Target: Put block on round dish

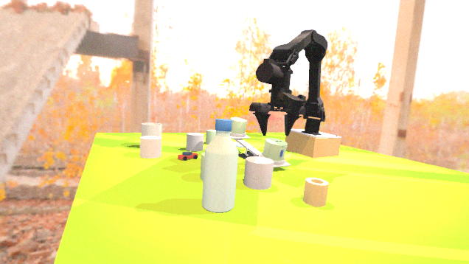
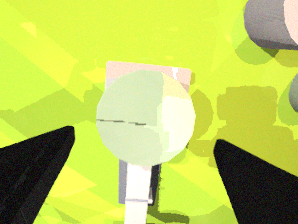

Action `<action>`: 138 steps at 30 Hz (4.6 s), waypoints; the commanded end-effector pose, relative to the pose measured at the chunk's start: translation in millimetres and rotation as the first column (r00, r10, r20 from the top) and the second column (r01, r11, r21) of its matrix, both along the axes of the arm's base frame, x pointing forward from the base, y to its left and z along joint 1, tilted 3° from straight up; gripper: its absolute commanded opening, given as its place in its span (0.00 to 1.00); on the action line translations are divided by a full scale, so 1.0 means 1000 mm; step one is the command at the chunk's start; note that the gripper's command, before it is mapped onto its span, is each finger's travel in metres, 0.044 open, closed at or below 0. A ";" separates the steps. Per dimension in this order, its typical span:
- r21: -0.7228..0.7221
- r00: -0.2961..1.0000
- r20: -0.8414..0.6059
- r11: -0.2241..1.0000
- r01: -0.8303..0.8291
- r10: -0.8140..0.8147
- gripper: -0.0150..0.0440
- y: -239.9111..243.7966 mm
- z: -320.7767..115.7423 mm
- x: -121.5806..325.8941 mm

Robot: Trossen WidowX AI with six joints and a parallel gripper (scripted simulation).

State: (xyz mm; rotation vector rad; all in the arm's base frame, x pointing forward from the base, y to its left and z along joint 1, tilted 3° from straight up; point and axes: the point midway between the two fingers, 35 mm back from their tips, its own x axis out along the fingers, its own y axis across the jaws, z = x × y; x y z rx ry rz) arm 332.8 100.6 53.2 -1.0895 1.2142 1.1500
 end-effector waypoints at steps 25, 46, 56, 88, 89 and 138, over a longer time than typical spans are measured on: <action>-0.005 1.000 -0.003 1.000 -0.005 0.005 1.00 0.002 -0.045 0.000; -0.005 1.000 -0.003 1.000 -0.005 0.005 0.81 0.002 -0.063 -0.001; -0.005 1.000 -0.003 1.000 -0.005 0.005 0.46 0.002 -0.059 0.000; -0.005 1.000 -0.002 1.000 -0.005 0.005 0.25 0.002 -0.020 0.006; -0.005 1.000 -0.002 1.000 -0.005 0.005 0.25 0.002 -0.019 0.006; -0.006 1.000 -0.002 1.000 -0.005 0.005 0.25 -0.002 0.044 0.003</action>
